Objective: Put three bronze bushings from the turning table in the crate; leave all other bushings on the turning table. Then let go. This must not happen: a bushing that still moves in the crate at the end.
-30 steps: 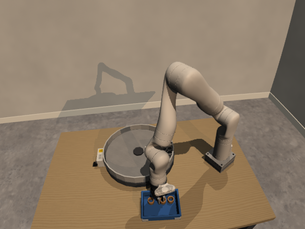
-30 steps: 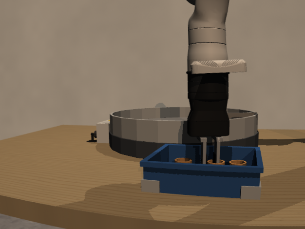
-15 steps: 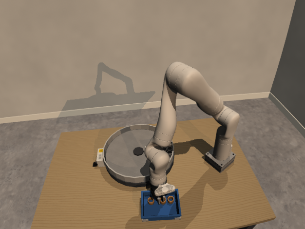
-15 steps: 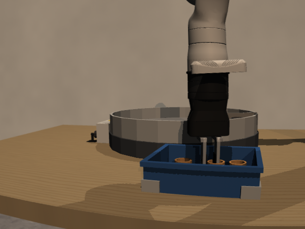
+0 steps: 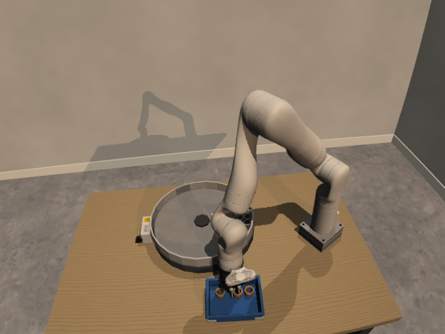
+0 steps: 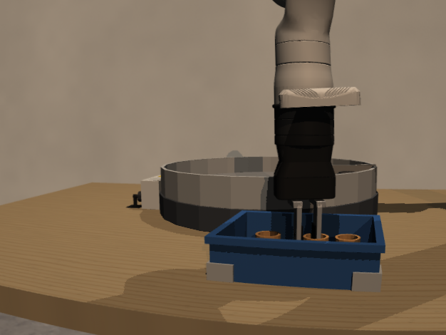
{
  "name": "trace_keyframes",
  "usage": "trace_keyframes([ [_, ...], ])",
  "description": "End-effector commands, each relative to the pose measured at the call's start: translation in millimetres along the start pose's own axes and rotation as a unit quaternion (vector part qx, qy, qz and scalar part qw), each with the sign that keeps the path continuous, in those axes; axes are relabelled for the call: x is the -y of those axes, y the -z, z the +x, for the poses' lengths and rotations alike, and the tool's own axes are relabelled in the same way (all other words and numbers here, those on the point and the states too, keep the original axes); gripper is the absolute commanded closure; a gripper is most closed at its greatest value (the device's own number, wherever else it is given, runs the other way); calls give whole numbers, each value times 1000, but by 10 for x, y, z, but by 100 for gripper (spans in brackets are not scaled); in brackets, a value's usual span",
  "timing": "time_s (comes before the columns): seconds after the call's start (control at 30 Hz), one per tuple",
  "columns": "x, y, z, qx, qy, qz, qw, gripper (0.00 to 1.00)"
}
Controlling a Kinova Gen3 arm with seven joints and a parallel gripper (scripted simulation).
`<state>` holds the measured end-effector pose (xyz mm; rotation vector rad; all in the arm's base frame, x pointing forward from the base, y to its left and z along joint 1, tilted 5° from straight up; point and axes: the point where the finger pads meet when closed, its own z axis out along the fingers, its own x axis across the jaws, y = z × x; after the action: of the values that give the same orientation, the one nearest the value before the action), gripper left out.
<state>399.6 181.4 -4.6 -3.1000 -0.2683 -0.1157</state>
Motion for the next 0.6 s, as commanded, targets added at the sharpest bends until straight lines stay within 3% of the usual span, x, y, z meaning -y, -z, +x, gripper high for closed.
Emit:
trace_keyframes([
  [0.0,1,7,6,-1,0,0,1000,58],
  [0.57,2,30,7,-1,0,0,1000,58],
])
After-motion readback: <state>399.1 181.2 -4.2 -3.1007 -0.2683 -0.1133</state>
